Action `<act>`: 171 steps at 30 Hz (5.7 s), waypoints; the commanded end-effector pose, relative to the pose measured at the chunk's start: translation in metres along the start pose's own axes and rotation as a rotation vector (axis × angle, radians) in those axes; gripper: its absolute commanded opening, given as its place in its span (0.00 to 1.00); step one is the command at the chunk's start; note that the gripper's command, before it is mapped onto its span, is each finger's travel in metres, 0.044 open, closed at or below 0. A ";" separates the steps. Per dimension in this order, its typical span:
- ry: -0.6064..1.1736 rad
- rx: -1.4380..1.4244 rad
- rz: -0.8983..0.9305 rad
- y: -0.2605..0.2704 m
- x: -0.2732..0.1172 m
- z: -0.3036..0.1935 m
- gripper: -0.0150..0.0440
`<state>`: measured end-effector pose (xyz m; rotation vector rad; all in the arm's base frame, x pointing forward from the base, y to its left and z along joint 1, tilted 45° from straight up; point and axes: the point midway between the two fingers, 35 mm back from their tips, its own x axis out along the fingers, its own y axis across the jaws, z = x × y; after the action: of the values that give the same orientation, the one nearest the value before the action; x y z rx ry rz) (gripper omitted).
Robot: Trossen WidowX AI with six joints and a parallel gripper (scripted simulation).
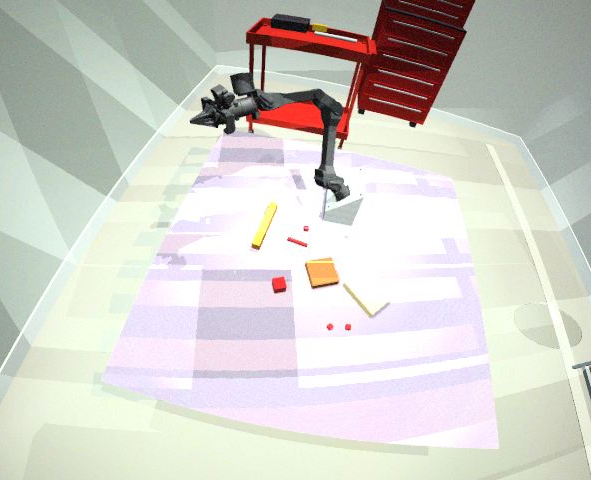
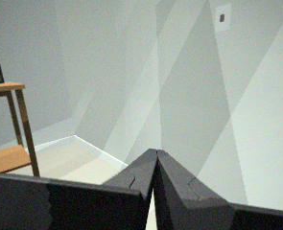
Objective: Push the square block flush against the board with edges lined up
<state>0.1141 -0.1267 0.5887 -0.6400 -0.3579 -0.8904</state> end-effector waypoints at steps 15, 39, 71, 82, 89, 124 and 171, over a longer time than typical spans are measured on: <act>0.414 0.386 0.089 0.069 0.060 -0.125 0.25; 1.129 0.605 0.085 0.249 0.039 -0.298 0.25; 1.548 0.189 -0.432 0.380 -0.125 -0.425 0.25; 1.546 0.186 -0.435 0.372 -0.128 -0.479 0.25; 1.546 0.186 -0.434 0.375 -0.134 -0.479 0.25; 1.550 0.188 -0.433 0.392 -0.167 -0.481 0.25; 1.554 0.189 -0.431 0.409 -0.208 -0.482 0.25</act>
<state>0.3395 -0.1256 -0.0339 0.4253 0.8337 -1.4706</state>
